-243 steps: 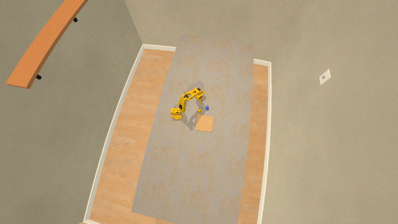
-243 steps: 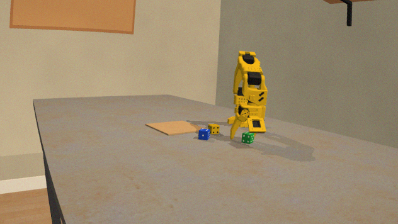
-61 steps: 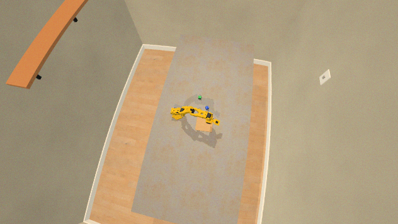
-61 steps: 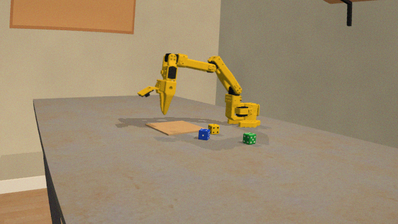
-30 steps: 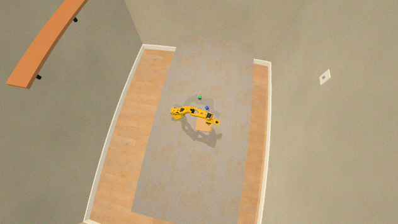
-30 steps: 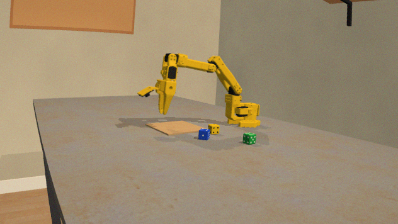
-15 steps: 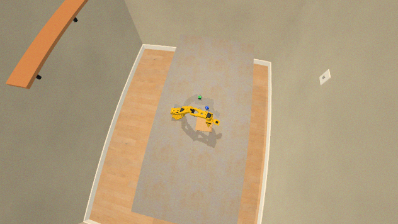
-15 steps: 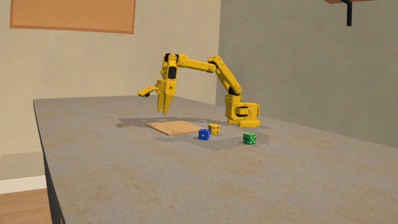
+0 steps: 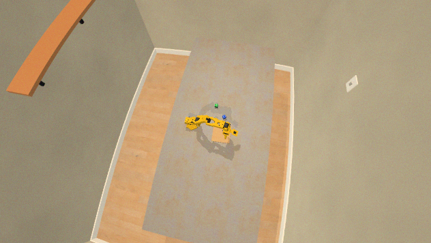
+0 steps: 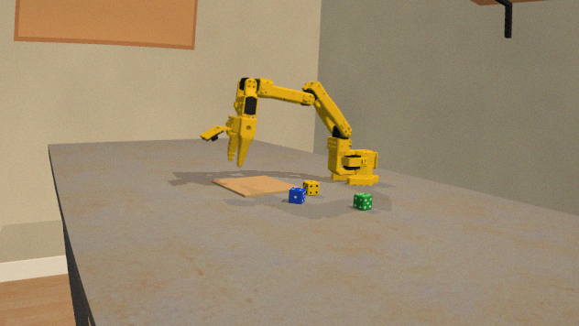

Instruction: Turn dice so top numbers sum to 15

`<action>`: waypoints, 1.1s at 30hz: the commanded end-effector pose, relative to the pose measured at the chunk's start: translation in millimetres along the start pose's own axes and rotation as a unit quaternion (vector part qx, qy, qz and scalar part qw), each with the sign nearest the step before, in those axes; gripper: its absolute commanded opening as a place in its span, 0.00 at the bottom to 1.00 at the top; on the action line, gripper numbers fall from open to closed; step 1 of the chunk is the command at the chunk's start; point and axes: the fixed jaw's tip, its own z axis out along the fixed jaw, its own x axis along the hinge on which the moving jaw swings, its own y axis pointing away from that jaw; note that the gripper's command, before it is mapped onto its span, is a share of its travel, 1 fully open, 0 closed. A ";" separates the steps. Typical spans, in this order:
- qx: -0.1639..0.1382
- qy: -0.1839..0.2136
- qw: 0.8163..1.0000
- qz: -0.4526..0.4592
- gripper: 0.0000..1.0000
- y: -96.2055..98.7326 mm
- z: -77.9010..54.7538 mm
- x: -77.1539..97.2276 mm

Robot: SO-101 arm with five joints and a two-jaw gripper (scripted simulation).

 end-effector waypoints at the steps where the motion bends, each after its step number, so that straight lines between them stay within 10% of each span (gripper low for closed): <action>1: 0.001 -0.030 1.000 0.008 0.33 -2.1 -16.0 -4.2; 22: 0.004 -0.124 0.992 0.014 0.33 -2.1 -71.0 -3.8; 33: 0.004 -0.133 0.991 0.014 0.33 -2.0 -76.1 -3.0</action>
